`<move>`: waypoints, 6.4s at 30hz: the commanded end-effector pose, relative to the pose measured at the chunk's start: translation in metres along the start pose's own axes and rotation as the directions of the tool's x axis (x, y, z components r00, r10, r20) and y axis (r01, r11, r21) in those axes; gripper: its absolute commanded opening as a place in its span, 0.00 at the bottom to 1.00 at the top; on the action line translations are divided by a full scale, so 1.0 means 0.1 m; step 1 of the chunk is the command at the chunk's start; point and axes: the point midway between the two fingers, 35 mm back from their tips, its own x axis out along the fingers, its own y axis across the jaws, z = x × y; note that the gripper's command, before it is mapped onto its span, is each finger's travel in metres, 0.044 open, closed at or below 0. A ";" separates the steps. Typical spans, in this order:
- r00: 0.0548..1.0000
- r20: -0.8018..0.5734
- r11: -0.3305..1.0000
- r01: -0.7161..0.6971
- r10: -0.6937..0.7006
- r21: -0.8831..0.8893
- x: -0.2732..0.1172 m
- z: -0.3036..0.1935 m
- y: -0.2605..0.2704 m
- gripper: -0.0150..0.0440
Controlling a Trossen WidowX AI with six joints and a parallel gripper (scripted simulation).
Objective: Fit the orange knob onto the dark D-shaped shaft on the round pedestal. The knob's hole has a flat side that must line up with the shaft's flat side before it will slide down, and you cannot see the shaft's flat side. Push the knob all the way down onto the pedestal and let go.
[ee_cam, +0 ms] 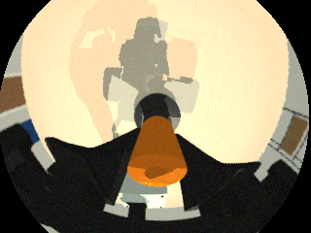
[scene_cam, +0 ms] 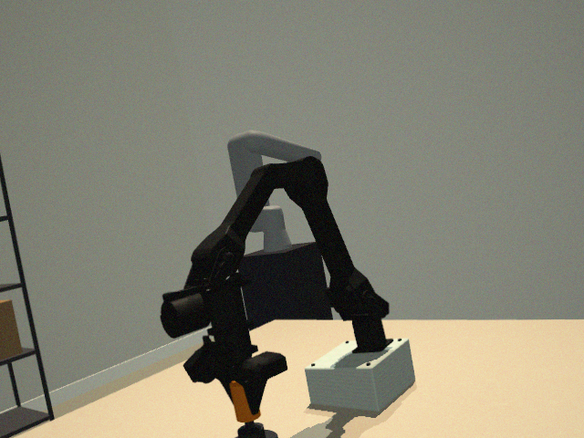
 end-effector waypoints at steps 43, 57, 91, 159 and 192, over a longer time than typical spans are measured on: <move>1.000 0.009 0.934 -0.004 0.000 0.356 0.01 0.00 -0.01 0.25; 1.000 0.009 0.934 -0.004 0.000 0.356 0.02 0.02 -0.01 0.25; 1.000 0.009 0.840 -0.005 0.000 0.543 -0.01 0.05 -0.01 0.25; 1.000 0.009 0.546 -0.008 0.000 0.838 0.02 0.05 -0.02 0.25; 1.000 0.009 0.360 -0.008 0.000 0.933 0.02 0.01 -0.02 0.25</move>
